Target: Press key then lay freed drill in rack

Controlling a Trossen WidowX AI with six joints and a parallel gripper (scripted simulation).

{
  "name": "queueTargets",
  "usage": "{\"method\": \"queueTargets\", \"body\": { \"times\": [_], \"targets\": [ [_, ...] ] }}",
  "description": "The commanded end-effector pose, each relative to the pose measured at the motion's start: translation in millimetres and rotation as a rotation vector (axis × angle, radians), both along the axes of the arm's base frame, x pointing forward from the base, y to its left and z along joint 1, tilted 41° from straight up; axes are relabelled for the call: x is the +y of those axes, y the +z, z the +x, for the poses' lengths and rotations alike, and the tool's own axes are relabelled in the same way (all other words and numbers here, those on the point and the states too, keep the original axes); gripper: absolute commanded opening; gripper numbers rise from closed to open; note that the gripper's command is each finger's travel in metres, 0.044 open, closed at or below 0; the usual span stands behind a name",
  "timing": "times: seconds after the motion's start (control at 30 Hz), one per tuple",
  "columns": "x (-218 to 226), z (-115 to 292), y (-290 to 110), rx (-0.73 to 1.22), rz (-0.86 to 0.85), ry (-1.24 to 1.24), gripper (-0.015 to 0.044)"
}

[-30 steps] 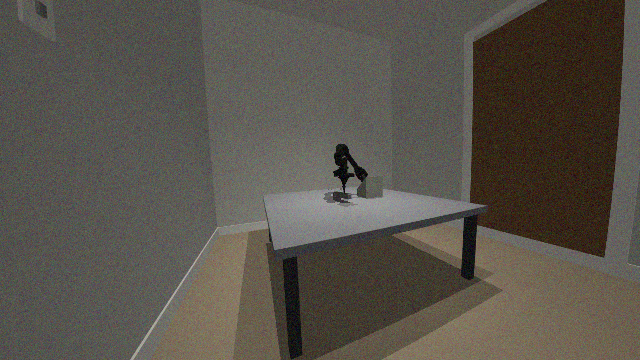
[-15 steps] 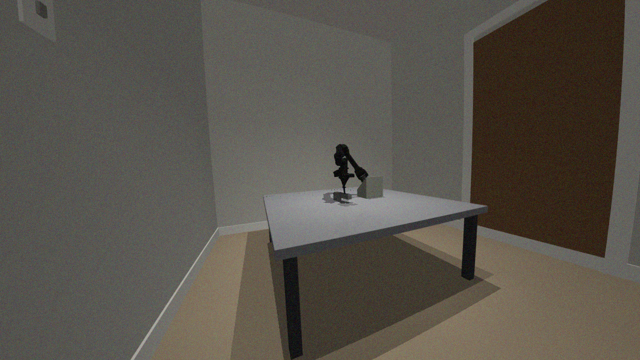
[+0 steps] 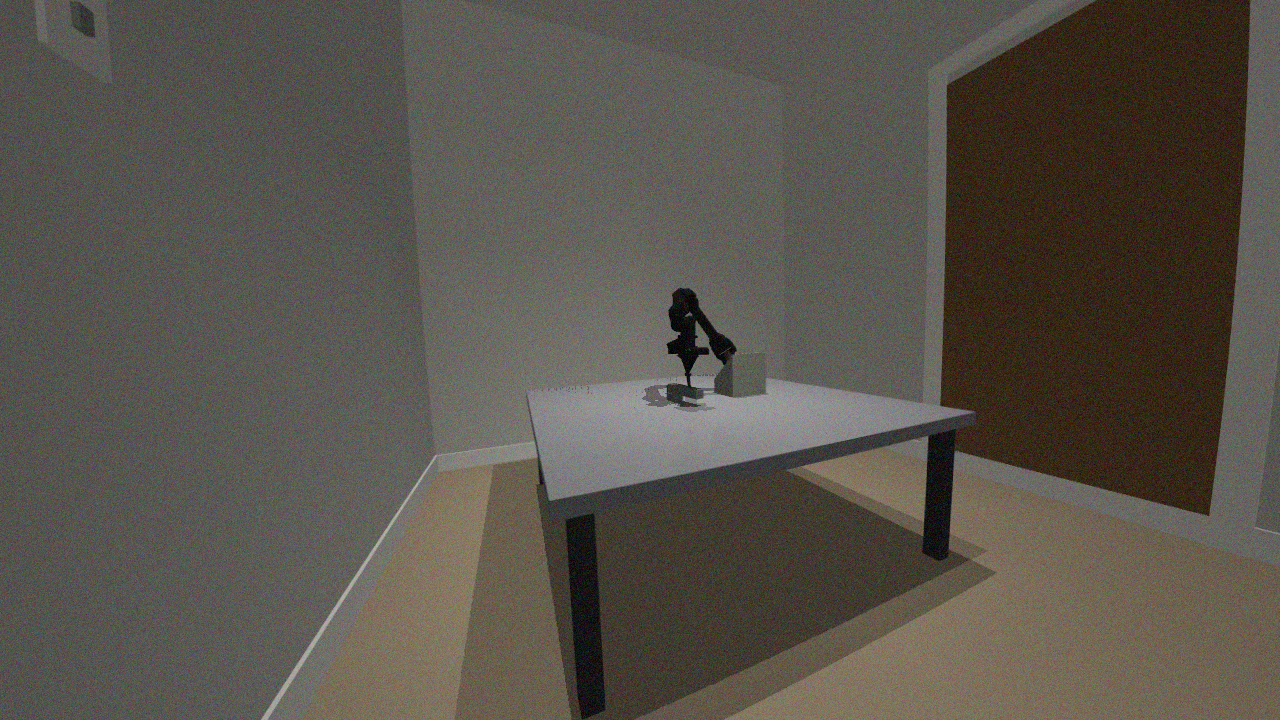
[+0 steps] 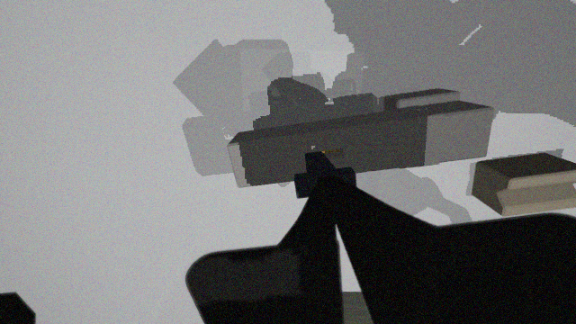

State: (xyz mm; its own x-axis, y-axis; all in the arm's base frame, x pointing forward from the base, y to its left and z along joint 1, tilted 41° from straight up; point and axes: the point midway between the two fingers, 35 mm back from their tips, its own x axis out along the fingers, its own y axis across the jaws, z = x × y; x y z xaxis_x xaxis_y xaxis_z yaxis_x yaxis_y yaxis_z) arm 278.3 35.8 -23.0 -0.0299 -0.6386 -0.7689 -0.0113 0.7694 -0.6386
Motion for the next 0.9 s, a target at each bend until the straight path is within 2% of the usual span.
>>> {"method": "queueTargets", "body": {
  "times": [0.0,0.87],
  "targets": [
    [-12.0,-9.7,-11.4,0.038,-0.013,-0.021,0.0000],
    [-21.0,-12.6,-20.5,0.038,-0.014,-0.021,0.0000]
  ]
}}
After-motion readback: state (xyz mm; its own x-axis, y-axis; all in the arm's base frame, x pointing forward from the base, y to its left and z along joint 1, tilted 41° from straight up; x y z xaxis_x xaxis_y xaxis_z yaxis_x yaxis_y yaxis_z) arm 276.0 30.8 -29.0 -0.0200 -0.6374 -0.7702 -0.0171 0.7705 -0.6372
